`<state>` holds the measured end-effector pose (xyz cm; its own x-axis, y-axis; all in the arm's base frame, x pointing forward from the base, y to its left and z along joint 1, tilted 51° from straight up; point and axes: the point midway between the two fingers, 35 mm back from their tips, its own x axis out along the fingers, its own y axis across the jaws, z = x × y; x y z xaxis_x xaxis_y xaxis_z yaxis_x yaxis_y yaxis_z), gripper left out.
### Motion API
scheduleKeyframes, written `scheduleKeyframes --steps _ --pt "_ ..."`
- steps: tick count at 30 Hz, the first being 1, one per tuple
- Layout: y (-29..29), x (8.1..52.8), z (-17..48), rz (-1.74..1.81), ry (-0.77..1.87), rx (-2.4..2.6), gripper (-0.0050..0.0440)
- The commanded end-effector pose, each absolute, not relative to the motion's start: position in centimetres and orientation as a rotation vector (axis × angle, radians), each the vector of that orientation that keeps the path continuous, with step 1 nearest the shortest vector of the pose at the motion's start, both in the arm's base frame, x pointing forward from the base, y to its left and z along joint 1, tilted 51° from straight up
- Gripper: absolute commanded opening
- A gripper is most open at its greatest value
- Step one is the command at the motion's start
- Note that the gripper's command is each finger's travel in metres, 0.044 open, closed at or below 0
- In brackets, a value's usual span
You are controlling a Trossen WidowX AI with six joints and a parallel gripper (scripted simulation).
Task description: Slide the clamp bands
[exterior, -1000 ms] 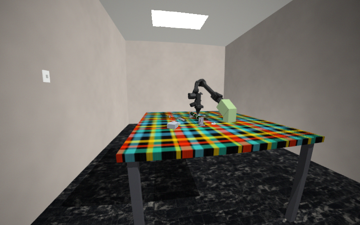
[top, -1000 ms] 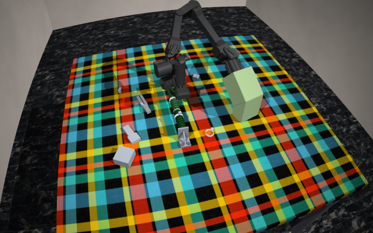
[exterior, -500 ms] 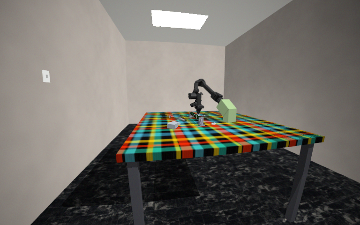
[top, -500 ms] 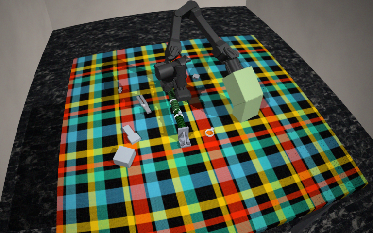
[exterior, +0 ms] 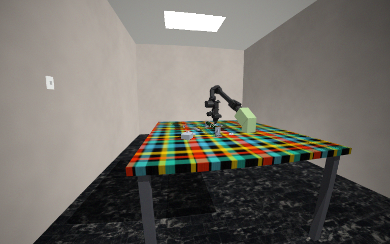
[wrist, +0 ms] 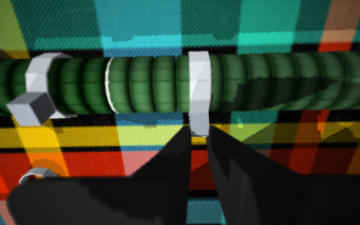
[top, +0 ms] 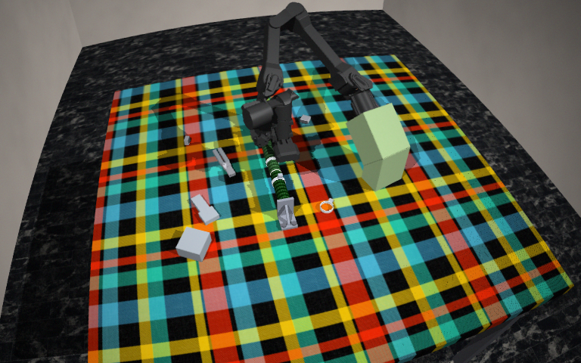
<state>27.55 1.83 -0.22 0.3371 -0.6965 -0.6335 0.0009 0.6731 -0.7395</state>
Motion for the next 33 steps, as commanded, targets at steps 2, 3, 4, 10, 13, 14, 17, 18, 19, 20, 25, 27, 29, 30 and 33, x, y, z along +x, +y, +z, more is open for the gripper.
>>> scheduleKeyframes --steps 2,3,4,10,13,14,17,18,19,20,25,27,29,30,33 --pt "2.2 27.6 -0.7 -0.509 1.153 -0.722 0.0000" --pt "2.3 27.6 -0.8 -0.509 1.153 -0.722 0.0000" --pt "2.4 27.6 -0.9 -0.509 1.153 -0.722 0.0000" --pt "2.9 27.6 -1.4 -0.509 1.153 -0.722 0.0000" --pt "3.1 27.6 -1.6 -0.509 1.153 -0.722 0.0000" --pt "3.2 27.6 -1.7 -0.509 1.153 -0.722 0.0000" --pt "3.4 27.6 -1.9 -0.509 1.153 -0.722 0.0000" --pt "3.4 27.6 -1.9 -0.509 1.153 -0.722 0.0000" --pt "3.4 27.6 -1.9 -0.509 1.153 -0.722 0.0000" --pt "3.4 27.6 -2.0 -0.509 1.153 -0.722 0.0000" --pt "3.5 27.6 -2.1 -0.509 1.153 -0.722 0.0000" --pt "3.5 27.6 -2.1 -0.509 1.153 -0.722 0.0000" --pt "3.5 27.6 -2.1 -0.509 1.153 -0.722 0.0000" --pt "3.5 27.6 -2.1 -0.509 1.153 -0.722 0.0000" --pt "3.4 27.6 -2.0 -0.509 1.149 -0.725 0.0072"
